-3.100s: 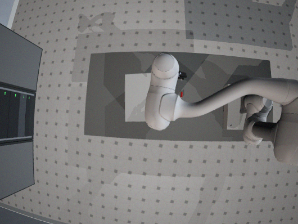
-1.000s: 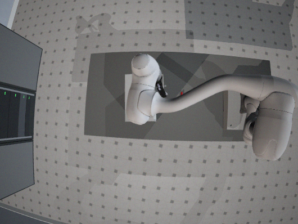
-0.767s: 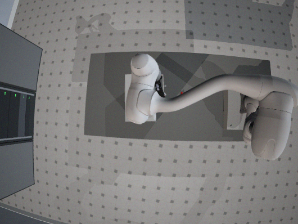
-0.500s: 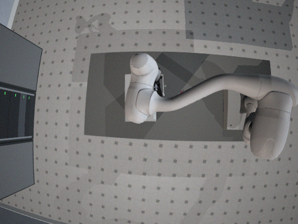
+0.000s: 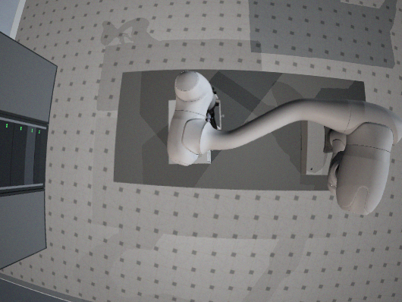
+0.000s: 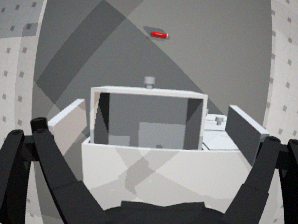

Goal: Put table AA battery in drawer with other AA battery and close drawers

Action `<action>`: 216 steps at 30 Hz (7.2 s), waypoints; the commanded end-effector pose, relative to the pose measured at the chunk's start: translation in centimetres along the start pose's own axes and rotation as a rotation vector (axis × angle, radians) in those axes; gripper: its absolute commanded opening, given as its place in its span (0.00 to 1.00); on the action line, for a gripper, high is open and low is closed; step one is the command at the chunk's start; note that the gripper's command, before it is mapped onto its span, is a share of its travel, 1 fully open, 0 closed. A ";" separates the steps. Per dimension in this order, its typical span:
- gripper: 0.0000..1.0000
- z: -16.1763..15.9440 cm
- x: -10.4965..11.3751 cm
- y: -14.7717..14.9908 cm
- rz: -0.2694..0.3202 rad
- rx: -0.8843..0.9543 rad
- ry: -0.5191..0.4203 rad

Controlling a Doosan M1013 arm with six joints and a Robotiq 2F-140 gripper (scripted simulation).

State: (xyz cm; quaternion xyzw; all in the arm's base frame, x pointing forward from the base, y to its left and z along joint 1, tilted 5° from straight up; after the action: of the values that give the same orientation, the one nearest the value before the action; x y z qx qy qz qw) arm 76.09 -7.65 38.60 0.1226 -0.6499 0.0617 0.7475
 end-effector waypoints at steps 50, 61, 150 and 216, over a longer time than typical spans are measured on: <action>1.00 -0.1 0.0 0.0 -0.002 -0.022 -0.001; 1.00 -0.1 0.0 0.0 -0.002 -0.022 -0.001; 1.00 2.4 1.6 1.0 0.058 0.640 0.014; 1.00 9.8 5.8 2.6 0.212 2.328 0.050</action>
State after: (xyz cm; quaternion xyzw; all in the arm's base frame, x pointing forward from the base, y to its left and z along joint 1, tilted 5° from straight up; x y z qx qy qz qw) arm 67.13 -8.06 45.70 0.6736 -0.2075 0.6789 0.2055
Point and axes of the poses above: the point where the finger pads meet when closed, its own x axis back along the fingers, its own y axis across the jaws, z = x × y, the point moved 9 cm from there along x, back along the fingers, and after that the axes turned 9 degrees about x, right-handed, at the moved point
